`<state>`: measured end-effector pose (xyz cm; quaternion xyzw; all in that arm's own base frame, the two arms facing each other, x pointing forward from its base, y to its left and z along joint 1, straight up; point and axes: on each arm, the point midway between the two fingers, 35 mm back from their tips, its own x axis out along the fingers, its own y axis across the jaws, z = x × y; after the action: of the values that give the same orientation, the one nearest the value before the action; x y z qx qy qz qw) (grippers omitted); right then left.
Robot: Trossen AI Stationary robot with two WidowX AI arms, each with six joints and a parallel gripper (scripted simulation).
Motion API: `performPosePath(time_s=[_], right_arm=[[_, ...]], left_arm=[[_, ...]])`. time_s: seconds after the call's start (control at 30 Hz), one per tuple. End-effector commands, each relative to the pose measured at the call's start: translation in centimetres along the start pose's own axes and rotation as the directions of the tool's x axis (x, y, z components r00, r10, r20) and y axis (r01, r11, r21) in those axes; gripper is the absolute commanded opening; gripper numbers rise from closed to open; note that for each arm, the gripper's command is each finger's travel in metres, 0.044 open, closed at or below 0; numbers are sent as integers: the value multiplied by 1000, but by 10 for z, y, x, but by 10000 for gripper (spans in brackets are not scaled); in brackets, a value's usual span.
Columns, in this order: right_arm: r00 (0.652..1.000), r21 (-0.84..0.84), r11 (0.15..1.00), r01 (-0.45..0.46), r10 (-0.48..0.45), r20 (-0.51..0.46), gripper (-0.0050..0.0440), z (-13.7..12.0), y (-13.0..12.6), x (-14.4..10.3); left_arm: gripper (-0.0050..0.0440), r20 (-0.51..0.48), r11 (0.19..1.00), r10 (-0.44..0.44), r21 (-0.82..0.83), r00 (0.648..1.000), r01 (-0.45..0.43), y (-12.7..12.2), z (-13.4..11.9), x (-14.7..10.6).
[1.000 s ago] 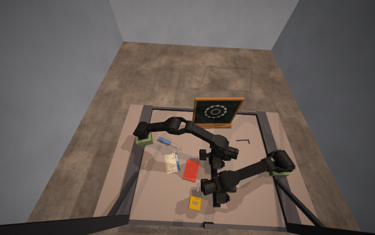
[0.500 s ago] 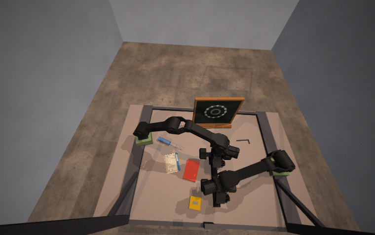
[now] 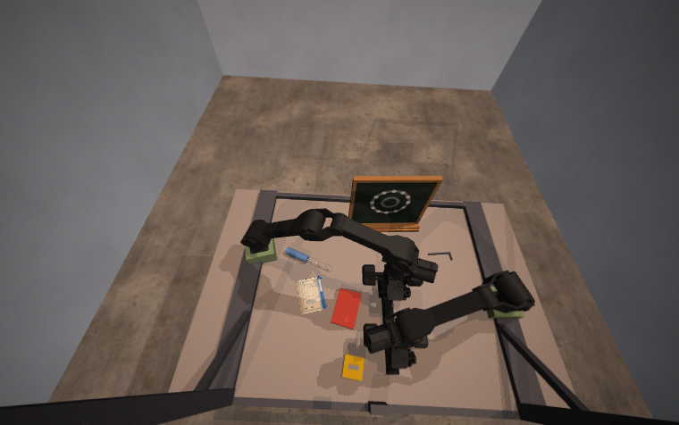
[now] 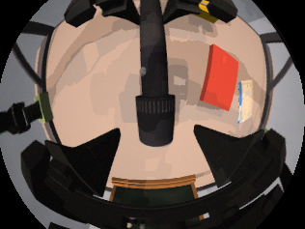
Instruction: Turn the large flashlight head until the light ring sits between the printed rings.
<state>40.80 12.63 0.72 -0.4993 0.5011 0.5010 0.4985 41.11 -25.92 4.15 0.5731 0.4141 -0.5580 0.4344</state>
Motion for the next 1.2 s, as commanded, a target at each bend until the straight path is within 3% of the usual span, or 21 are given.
performPosePath(time_s=[0.0,0.53,1.17], right_arm=[[999,-3,999,39,-39,16,130,2,-5,-16],[999,-3,999,39,-39,16,130,2,-5,-16],[999,-3,999,39,-39,16,130,2,-5,-16]], left_arm=[[440,14,999,33,1,999,-33,4,2,-17],[440,11,999,34,0,999,-34,1,2,-15],[440,3,980,197,-1,980,-197,-4,3,-15]])
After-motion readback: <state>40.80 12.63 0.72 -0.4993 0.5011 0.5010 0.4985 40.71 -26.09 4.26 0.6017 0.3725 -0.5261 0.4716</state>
